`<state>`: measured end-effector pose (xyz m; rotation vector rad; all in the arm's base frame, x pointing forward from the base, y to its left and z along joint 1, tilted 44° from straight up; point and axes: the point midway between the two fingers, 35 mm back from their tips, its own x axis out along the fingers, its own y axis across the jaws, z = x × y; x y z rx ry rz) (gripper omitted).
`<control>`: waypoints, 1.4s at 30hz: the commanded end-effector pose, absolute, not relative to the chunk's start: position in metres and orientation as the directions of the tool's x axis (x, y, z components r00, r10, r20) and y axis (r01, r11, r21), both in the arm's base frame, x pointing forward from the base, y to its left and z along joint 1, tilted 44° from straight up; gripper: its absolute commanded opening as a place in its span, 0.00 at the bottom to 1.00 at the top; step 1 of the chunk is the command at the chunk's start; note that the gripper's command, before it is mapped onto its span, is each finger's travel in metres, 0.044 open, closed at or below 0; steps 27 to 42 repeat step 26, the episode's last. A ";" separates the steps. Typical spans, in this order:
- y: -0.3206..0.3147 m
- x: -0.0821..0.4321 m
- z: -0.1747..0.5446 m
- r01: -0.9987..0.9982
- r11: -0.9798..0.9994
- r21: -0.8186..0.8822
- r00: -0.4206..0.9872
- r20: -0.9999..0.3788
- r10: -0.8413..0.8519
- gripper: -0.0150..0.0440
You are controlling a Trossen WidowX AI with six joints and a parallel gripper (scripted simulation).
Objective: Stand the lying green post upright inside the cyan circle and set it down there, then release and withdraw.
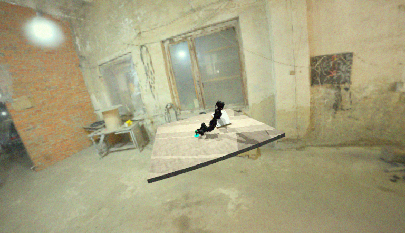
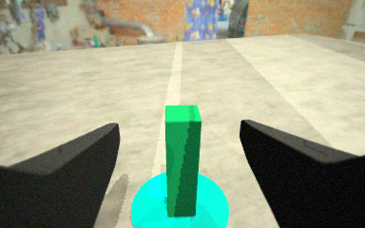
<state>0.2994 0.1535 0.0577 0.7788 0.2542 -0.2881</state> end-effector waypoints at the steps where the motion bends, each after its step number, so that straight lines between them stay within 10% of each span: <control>1: 0.153 0.300 0.058 0.347 0.673 0.654 0.931 -0.325 -0.165 0.92; 42: 0.091 0.301 0.123 0.348 0.675 0.651 0.931 -0.323 -0.170 0.93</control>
